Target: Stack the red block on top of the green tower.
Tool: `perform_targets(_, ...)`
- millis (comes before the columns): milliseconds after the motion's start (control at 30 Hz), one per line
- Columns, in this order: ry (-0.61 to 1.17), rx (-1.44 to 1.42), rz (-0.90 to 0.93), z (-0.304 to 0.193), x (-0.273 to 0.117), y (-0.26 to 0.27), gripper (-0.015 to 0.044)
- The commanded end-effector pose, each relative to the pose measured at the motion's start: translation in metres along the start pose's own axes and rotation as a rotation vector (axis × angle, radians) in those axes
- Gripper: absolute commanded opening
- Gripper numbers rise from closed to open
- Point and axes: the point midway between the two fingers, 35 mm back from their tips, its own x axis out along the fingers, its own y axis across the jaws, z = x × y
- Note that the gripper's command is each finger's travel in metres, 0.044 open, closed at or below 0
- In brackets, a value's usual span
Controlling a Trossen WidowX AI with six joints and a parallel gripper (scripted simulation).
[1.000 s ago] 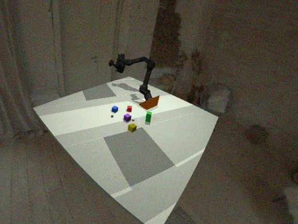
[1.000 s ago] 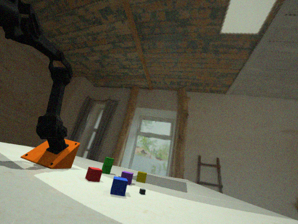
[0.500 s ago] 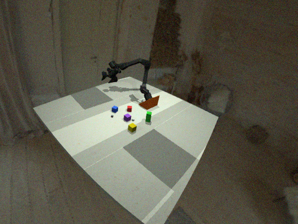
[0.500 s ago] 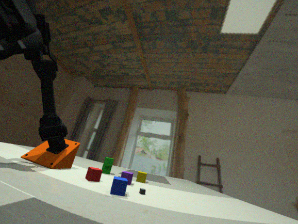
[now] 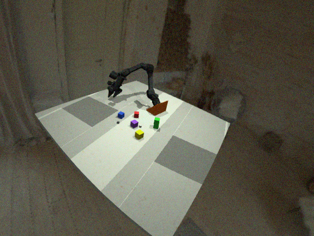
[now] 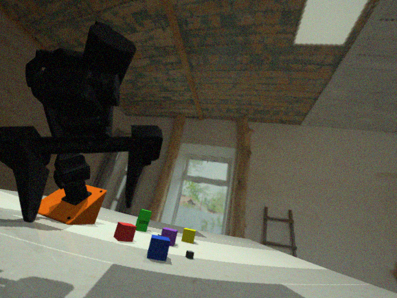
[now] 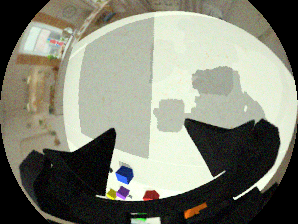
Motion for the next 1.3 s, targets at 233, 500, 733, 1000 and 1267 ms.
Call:
perform_targets(233,0.217,-0.428,0.061,-0.085,-0.002,0.053,0.0440)
perform_targets(500,0.372,-0.822,0.093,-0.151,-0.018,0.075,0.0440)
perform_targets(733,0.475,-1.207,0.102,-0.201,-0.039,0.081,0.0440)
perform_targets(1000,0.551,-1.672,0.079,-0.243,-0.066,0.076,0.0440)
perform_targets(1267,0.578,-1.996,0.037,-0.262,-0.084,0.068,0.0440)
